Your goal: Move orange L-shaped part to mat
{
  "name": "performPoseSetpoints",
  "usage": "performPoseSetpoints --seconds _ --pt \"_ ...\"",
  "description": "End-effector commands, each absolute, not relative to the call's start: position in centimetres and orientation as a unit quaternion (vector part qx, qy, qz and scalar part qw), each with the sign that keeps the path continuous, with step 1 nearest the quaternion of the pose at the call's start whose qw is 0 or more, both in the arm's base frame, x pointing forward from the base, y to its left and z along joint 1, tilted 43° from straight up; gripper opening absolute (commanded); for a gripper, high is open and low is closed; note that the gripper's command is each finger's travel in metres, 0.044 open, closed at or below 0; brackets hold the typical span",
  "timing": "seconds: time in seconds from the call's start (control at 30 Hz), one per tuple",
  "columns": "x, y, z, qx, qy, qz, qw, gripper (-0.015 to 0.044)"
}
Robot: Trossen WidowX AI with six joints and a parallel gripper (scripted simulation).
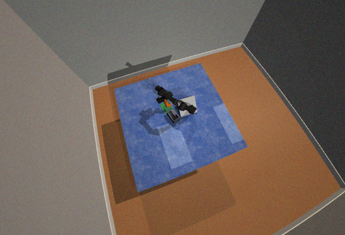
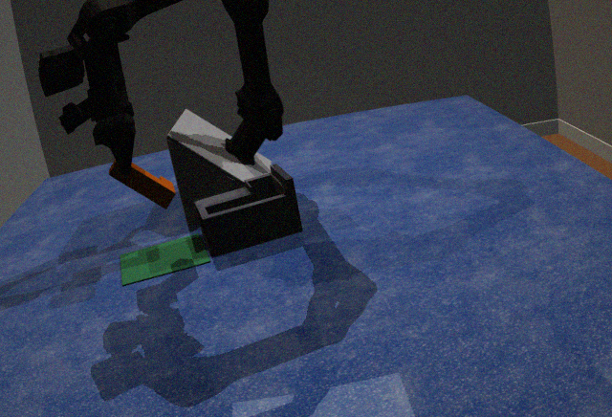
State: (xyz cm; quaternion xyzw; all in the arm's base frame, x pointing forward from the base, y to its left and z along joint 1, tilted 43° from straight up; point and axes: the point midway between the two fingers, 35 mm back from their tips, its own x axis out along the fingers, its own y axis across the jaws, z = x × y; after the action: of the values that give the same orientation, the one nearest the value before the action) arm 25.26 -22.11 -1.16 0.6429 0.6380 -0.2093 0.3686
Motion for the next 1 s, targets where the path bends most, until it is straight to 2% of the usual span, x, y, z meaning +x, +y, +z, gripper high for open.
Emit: performPoseSetpoints --seconds 0.0,0.97 --pt "25.3 -22.2 -1.5 0.64 0.641 -0.208 0.37 0.0" --pt "25.8 -19.2 -4.9 0.64 0.641 -0.207 0.37 0.0"
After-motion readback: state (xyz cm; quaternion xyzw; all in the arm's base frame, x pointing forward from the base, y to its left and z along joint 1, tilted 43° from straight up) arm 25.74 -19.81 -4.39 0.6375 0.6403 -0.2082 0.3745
